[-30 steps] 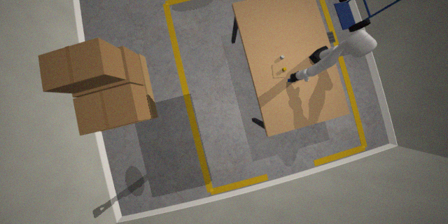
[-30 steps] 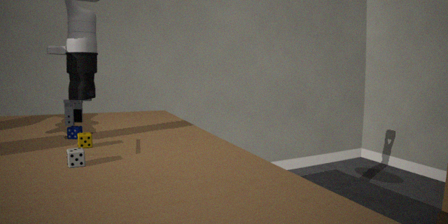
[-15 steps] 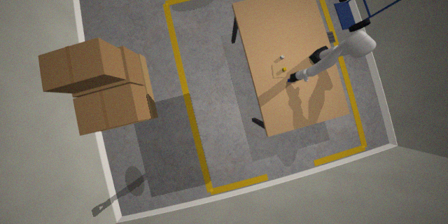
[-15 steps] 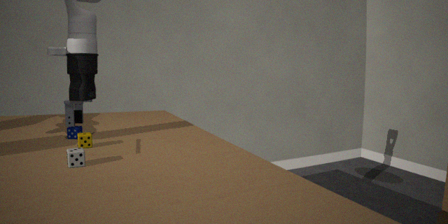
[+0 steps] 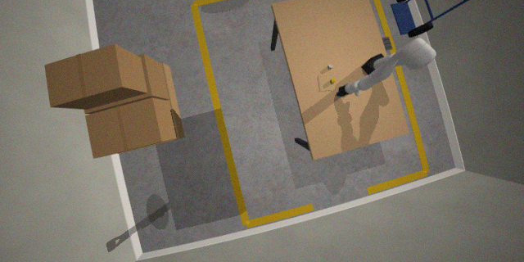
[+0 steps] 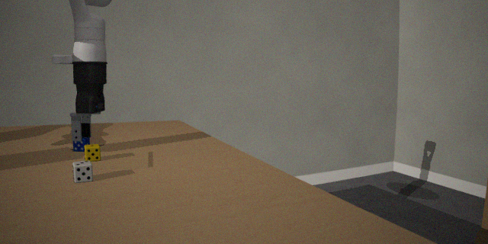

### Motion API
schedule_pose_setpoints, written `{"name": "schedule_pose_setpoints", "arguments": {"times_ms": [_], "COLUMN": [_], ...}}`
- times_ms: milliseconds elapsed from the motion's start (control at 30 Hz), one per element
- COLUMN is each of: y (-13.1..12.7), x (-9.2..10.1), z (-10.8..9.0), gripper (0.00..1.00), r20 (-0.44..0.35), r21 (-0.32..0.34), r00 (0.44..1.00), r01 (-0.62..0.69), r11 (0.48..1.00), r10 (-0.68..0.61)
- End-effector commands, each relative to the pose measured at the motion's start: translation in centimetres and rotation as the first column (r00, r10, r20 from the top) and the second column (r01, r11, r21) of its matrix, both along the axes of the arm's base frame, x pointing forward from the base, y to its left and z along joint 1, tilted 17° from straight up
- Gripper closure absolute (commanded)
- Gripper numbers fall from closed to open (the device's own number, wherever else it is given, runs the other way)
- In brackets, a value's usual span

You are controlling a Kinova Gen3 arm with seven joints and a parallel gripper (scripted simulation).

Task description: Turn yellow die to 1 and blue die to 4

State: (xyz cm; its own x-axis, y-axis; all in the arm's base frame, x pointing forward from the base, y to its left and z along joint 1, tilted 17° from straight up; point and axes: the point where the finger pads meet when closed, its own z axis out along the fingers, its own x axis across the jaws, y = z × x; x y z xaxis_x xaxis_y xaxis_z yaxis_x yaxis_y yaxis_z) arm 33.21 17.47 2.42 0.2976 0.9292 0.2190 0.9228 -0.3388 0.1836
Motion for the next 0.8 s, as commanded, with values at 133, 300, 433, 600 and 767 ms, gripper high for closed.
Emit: {"name": "schedule_pose_setpoints", "arguments": {"times_ms": [133,300,433,600,767], "y": [0.0,0.2,0.2,0.3,0.3], "x": [0.0,0.2,0.3,0.4,0.5], "z": [-0.6,-1.3,-1.9,-2.3,-2.4], "gripper": [0.13,0.13,0.13,0.13,0.13], "r20": [-0.002,-0.002,-0.002,-0.002,-0.002], "r21": [0.001,0.001,0.001,0.001,0.001], "r00": [1.000,1.000,1.000,1.000,1.000], "r01": [0.001,0.001,0.001,0.001,0.001], "r11": [1.000,1.000,1.000,1.000,1.000], "r10": [-0.001,-0.001,-0.001,-0.001,-0.001]}}
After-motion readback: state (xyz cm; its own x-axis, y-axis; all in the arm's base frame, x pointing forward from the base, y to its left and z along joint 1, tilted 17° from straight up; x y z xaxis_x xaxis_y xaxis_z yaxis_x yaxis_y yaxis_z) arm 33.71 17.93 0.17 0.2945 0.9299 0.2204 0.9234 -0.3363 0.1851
